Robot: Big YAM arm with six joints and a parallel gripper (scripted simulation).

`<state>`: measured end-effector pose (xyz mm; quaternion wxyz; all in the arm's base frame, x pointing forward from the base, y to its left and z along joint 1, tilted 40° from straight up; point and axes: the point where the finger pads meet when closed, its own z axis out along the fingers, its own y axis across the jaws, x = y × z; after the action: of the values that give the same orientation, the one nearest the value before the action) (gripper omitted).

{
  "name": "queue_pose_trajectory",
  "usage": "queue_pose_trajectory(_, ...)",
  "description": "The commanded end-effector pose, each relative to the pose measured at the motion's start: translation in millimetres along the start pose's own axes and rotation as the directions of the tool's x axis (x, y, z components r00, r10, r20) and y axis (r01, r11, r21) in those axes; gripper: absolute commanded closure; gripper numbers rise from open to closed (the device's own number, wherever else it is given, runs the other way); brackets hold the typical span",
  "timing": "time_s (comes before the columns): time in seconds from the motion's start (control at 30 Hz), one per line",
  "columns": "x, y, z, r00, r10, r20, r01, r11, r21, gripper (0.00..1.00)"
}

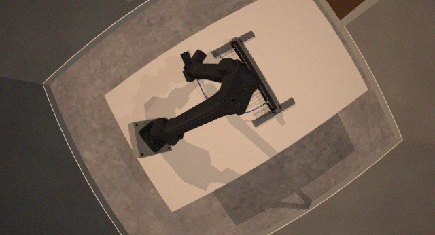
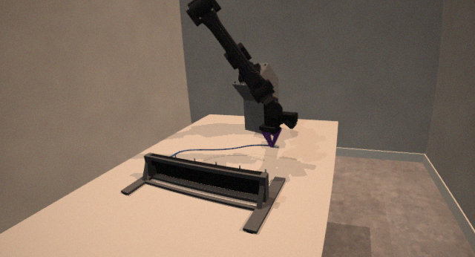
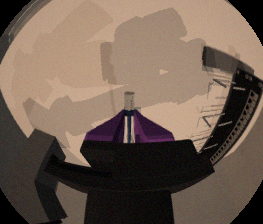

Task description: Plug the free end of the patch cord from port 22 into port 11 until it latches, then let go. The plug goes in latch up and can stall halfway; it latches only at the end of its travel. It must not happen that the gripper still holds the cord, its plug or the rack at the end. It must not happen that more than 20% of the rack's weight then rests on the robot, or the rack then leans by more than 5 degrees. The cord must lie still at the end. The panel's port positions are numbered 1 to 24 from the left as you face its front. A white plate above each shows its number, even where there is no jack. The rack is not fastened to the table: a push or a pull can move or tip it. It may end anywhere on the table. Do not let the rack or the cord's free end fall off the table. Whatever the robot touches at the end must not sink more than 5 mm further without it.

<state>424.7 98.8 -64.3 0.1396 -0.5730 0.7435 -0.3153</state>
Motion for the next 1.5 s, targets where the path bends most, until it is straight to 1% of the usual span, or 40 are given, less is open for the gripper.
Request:
queue_pose_trajectory(0.0,-6,-9,-9.1,1.000,0.009,0.017,-0.009,1.000,0.019,1.00)
queue_pose_trajectory(1.0,-6,-9,-8.5,1.000,0.013,0.015,-0.013,1.000,0.019,1.00)
queue_pose_trajectory(1.2,-3,-11,-8.1,1.000,0.025,0.012,-0.026,1.000,0.017,1.00)
queue_pose_trajectory(1.47,4,-19,-7.5,0.997,0.080,0.007,-0.081,0.997,0.014,1.00)
